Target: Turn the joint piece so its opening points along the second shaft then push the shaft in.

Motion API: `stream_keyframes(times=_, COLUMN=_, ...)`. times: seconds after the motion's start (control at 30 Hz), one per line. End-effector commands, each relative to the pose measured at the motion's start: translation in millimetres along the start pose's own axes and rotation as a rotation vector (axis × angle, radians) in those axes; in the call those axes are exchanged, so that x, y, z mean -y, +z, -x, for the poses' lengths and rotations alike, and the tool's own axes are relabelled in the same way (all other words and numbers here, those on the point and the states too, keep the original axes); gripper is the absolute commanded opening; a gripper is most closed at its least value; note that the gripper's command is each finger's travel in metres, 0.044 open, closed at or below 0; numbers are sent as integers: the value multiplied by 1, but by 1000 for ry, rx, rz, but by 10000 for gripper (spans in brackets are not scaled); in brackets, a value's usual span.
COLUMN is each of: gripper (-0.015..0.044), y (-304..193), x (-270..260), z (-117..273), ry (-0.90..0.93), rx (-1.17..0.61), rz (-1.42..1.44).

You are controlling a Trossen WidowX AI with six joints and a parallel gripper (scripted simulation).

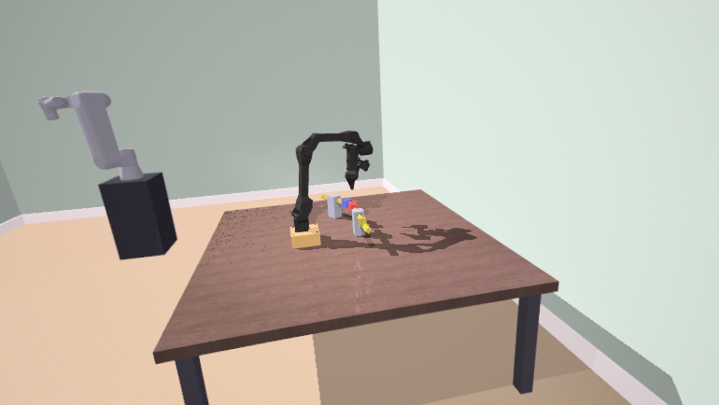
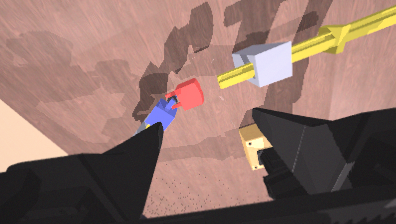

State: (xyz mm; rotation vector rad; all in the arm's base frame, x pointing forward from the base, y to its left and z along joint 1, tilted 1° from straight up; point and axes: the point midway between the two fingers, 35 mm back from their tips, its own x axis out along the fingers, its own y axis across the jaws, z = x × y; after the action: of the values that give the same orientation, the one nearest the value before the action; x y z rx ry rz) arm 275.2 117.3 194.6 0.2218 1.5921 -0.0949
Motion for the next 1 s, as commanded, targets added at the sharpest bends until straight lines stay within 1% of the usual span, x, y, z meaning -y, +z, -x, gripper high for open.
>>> stream_keyframes(times=0.0, gripper=440, y=2, x=7, z=-4, ry=34, rx=-23, rz=-116)
stream_keyframes(times=0.97, gripper=440, y=16, x=62, z=-35, ry=268, rx=-260, rz=-1025)
